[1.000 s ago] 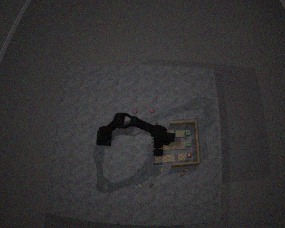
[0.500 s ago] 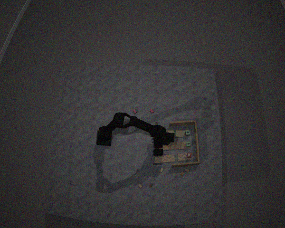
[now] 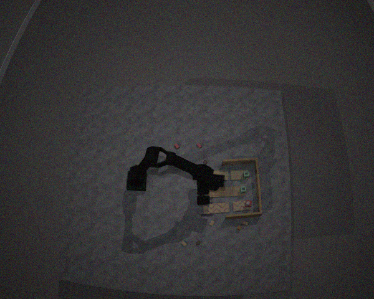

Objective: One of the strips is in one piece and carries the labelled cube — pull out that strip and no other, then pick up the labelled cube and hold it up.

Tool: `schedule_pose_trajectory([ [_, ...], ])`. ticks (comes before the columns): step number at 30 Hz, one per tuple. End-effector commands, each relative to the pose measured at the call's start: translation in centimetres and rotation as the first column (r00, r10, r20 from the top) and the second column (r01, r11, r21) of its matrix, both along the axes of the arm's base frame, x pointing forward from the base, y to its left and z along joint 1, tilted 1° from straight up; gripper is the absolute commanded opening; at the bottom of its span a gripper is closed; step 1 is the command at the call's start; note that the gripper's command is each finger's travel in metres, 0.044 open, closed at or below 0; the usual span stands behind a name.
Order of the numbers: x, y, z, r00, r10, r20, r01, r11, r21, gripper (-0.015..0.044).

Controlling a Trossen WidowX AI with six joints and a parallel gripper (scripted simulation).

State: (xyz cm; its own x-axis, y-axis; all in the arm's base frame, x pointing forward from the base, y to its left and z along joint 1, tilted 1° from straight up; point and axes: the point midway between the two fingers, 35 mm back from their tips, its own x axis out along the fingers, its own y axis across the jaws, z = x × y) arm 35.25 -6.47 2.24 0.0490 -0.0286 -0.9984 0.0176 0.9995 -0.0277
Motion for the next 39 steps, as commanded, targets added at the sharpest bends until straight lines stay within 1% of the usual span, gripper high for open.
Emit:
schedule_pose_trajectory([
  [1, -1.0, 0.0, -0.5, 1.000, 0.004, -0.019, -0.004, 1.000, 0.006, 0.0000],
  [39, -6.9, 0.0, -0.9, 1.000, 0.004, -0.024, -0.004, 1.000, 0.005, 0.0000],
])
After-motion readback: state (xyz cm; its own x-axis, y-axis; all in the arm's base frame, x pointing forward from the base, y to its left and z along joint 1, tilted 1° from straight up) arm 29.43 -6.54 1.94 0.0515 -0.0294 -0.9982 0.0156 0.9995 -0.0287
